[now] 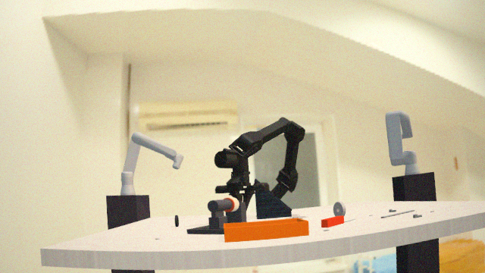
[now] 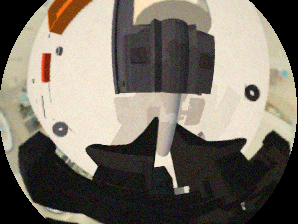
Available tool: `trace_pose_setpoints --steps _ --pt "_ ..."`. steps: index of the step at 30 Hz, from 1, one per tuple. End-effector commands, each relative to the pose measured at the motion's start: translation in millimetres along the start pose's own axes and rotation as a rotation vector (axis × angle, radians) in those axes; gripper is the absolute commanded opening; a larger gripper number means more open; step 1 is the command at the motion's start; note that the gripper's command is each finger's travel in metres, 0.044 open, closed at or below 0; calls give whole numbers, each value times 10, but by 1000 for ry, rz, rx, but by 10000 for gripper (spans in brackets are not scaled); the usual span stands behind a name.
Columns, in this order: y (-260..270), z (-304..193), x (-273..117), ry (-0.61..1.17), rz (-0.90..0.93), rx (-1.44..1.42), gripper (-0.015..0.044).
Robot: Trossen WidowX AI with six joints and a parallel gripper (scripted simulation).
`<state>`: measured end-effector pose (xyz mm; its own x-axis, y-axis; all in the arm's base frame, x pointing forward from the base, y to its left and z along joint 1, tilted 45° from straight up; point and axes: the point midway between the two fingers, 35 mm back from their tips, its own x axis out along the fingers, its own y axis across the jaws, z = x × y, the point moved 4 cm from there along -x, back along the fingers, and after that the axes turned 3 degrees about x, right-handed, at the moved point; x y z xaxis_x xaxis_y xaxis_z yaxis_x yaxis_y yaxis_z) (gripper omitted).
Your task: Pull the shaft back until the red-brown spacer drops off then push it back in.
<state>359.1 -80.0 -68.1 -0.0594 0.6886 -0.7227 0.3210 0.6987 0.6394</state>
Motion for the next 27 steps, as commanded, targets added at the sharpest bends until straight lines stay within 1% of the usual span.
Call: trace_pose_setpoints --steps 1,27 --pt "5 -13 -4 2 1 -3 0" --pt "3 -36 -4 2 1 -3 0"
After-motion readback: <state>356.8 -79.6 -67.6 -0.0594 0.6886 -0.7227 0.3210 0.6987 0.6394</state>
